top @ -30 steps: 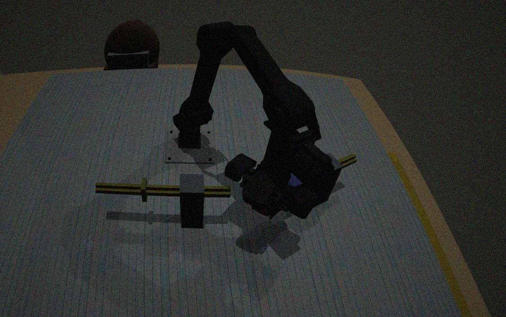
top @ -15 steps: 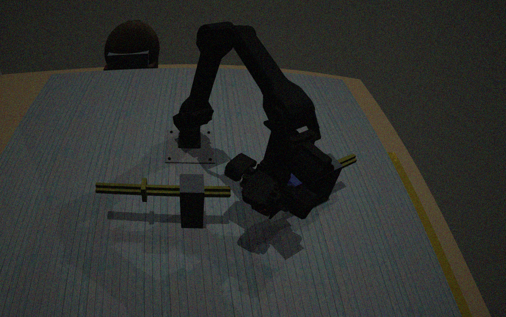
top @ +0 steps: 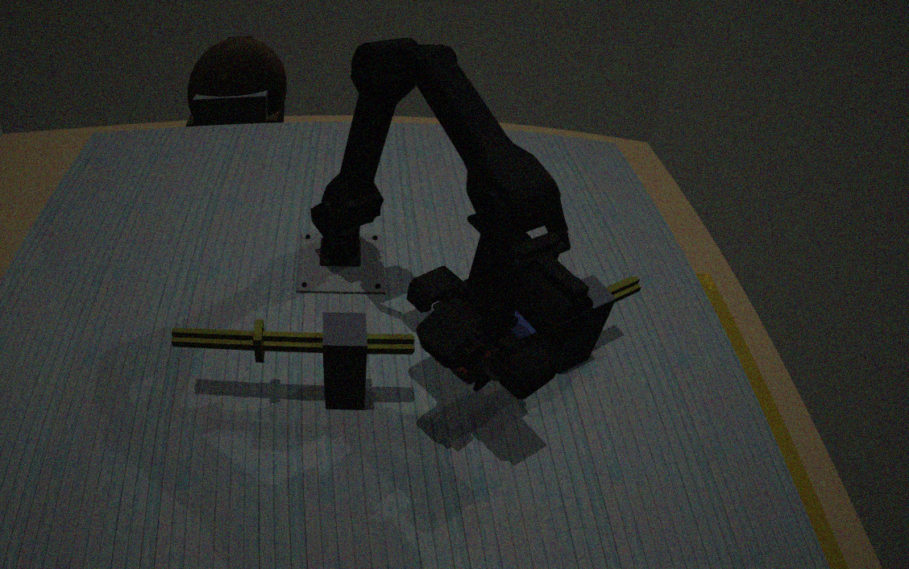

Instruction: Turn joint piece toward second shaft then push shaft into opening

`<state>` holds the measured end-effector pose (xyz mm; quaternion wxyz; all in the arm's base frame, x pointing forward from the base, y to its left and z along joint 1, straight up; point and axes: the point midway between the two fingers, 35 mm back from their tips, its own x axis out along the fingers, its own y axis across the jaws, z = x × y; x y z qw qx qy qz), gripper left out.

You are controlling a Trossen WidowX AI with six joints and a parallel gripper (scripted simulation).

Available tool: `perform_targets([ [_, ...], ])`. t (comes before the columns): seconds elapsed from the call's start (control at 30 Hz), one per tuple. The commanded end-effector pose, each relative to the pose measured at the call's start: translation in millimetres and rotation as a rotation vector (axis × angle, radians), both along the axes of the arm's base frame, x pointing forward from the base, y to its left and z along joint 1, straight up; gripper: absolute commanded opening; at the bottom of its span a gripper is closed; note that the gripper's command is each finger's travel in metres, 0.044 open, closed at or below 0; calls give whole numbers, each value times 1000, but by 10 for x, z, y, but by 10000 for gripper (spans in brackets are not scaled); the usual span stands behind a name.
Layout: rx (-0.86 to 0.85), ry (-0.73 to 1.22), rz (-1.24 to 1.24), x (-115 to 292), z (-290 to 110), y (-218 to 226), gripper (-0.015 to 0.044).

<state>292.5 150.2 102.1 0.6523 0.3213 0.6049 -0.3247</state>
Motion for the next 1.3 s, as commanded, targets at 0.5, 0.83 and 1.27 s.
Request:
perform_targets([
  [0.5, 39, 24, -346, -110, -19, -53, 0],
  [0.83, 62, 35, -519, -171, -29, -64, 0],
  [1.27, 80, 38, -617, -204, -35, -65, 0],
])
